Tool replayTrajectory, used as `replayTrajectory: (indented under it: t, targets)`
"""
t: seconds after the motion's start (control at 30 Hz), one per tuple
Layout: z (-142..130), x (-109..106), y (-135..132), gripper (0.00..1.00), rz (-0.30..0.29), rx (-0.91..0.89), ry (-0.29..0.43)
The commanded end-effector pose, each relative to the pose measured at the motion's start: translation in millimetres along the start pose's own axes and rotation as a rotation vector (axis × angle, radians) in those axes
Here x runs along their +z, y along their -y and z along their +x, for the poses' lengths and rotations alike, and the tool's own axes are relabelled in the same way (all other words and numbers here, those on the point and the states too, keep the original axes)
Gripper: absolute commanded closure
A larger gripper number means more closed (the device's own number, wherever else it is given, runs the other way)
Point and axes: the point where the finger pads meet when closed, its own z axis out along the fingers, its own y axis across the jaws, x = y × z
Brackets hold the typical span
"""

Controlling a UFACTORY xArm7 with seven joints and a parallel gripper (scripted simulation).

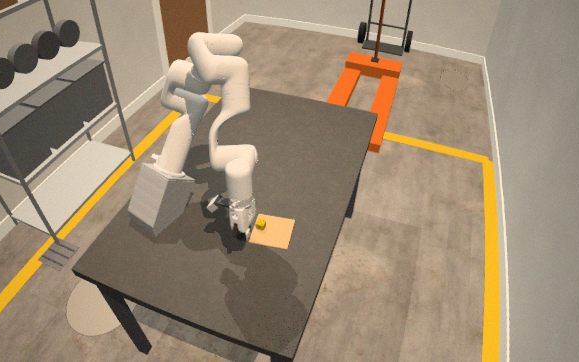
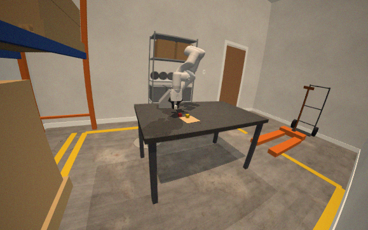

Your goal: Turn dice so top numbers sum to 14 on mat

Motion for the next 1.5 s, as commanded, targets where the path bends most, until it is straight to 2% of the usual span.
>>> replayTrajectory:
  t: [0.0, 0.43, 0.7, 0.77, 0.9, 1.0, 1.27, 1.37, 1.47]
  targets:
    - [0, -6, 0, 0.73, 0.000, 0.000, 0.001]
    - [-1, -6, -1, 0.73, 0.001, -0.020, 0.001]
    - [-8, -7, -13, 0.73, 0.005, -0.203, -0.003]
    - [-8, -7, -13, 0.73, 0.005, -0.203, -0.003]
    - [-15, -7, -26, 0.73, 0.007, -0.385, -0.007]
    - [-17, -8, -30, 0.73, 0.008, -0.446, -0.008]
    - [-28, -8, -52, 0.73, 0.011, -0.755, -0.014]
    - [-29, -8, -54, 0.73, 0.011, -0.785, -0.015]
    - [-33, -8, -64, 0.73, 0.011, -0.929, -0.018]
